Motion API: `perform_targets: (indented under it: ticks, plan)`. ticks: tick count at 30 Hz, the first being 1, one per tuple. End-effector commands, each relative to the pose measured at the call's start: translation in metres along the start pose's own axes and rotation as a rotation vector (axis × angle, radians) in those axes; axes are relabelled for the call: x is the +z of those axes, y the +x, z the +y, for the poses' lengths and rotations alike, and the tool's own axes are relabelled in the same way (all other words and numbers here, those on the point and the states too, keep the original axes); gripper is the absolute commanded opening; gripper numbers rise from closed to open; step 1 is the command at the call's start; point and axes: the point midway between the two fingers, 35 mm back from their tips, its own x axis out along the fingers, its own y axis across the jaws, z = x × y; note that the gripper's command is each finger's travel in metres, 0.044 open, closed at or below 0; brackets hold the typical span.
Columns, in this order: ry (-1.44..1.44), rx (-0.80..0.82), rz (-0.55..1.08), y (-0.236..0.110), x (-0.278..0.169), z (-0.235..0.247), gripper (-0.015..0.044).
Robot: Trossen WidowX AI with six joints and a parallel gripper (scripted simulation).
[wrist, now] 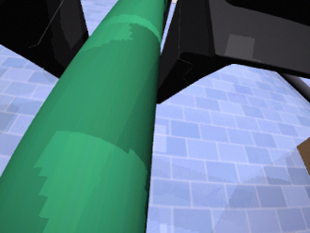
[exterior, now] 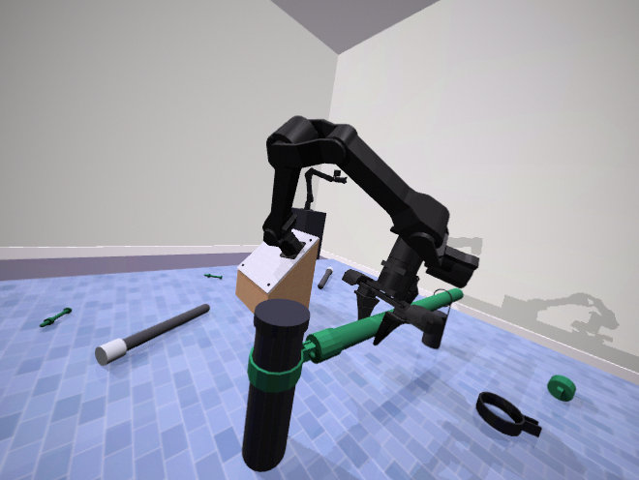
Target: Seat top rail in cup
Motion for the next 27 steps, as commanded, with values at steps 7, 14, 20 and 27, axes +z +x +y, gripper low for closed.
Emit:
perform_targets:
  ticks: [7,14,20,27]
  plan:
    - [0.001,-0.004,0.002,-0.002,0.001,0.0,0.0263]
    - [-0.001,-0.004,-0.006,-0.024,0.014,0.0,0.044]
    - [0.0,0.0,-0.004,-0.05,0.026,0.003,0.044]
    - [-0.007,-0.008,-0.002,-0.07,0.024,0.005,0.044]
